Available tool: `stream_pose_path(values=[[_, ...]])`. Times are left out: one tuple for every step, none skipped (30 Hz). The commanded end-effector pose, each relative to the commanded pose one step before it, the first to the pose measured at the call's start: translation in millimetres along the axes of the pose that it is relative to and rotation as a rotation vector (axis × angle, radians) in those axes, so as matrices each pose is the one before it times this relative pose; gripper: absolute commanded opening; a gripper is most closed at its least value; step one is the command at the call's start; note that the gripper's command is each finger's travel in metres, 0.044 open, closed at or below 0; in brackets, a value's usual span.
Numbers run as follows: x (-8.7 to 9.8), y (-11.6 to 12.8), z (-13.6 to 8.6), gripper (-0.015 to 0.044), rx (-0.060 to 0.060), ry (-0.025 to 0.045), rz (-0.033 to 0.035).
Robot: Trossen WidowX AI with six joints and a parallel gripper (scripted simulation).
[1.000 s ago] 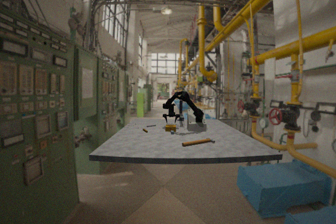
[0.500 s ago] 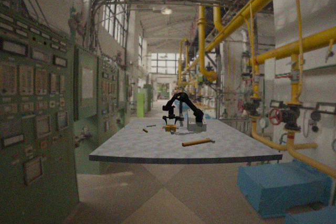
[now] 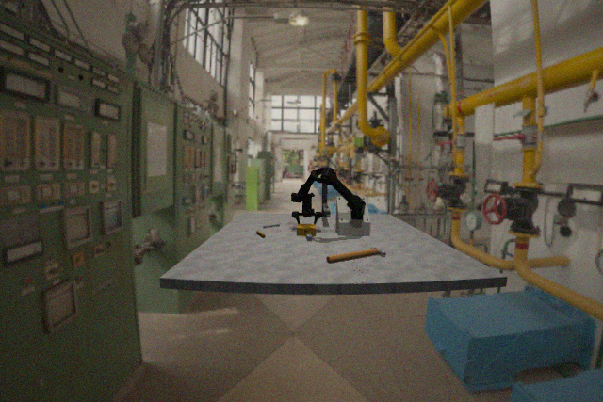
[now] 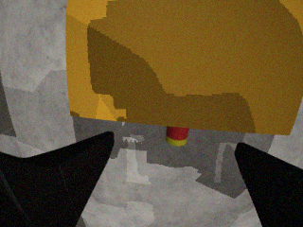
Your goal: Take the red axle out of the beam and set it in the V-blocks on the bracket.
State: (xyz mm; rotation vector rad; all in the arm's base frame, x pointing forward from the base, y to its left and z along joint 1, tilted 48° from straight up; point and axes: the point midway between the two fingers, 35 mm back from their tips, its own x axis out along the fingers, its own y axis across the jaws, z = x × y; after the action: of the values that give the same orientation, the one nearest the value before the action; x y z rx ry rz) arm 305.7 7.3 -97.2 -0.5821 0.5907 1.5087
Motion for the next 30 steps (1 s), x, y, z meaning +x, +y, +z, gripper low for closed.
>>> stream_pose_path(values=[[2.47, 1.33, 0.70, 0.0440, 0.0058, -0.00464, 0.00057], [0.00, 0.00, 0.00, 0.0440, 0.0000, 0.00000, 0.00000], [0.00, 0.00, 0.00, 0.0440, 0.0000, 0.00000, 0.00000], [-1.42, -0.81, -0.51, 0.0414, -0.0052, 0.00402, 0.00031], [0.00, 0.00, 0.00, 0.0387, 0.0000, 0.00000, 0.00000], [0.00, 0.00, 0.00, 0.0361, 0.0000, 0.00000, 0.00000], [0.00, 0.00, 0.00, 0.0335, 0.0000, 0.00000, 0.00000], [0.00, 0.00, 0.00, 0.0309, 0.0000, 0.00000, 0.00000], [0.00, 0.00, 0.00, 0.0282, 0.0000, 0.00000, 0.00000], [0.00, 0.00, 0.00, 0.0256, 0.0000, 0.00000, 0.00000], [0.00, 0.00, 0.00, 0.0230, 0.0000, 0.00000, 0.00000], [0.00, 0.00, 0.00, 0.0204, 0.0000, 0.00000, 0.00000], [0.00, 0.00, 0.00, 0.0177, 0.0000, 0.00000, 0.00000], [0.00, 0.00, 0.00, 0.0151, 0.0000, 0.00000, 0.00000], [0.00, 0.00, 0.00, 0.0125, 0.0000, 0.00000, 0.00000], [0.00, 0.00, 0.00, 0.0099, 0.0000, 0.00000, 0.00000], [0.00, 0.00, 0.00, 0.0072, 0.0000, 0.00000, 0.00000], [0.00, 0.00, 0.00, 0.0046, 0.0000, 0.00000, 0.00000], [0.00, 0.00, 0.00, 0.0020, 0.0000, 0.00000, 0.00000], [0.00, 0.00, 0.00, 0.0013, 0.0000, 0.00000, 0.00000], [0.00, 0.00, 0.00, 0.0007, 0.0000, 0.00000, 0.00000], [0.00, 0.00, 0.00, 0.0000, 0.0000, 0.00000, 0.00000], [0.00, 0.00, 0.00, 0.0000, 0.0000, 0.00000, 0.00000], [0.00, 0.00, 0.00, 0.0000, 0.0000, 0.00000, 0.00000], [0.00, 0.00, 0.00, 0.0000, 0.0000, 0.00000, 0.00000], [0.00, 0.00, 0.00, 0.0000, 0.0000, 0.00000, 0.00000], [-0.02, -0.04, -0.27, 0.0000, 0.0000, 0.00005, -0.00002], [-0.03, -0.09, -0.54, 0.0000, 0.0000, 0.00010, -0.00004], [-0.05, -0.13, -0.79, 0.0000, 0.0001, 0.00014, -0.00005], [-0.07, -0.17, -1.04, 0.0000, 0.0001, 0.00018, -0.00007]])
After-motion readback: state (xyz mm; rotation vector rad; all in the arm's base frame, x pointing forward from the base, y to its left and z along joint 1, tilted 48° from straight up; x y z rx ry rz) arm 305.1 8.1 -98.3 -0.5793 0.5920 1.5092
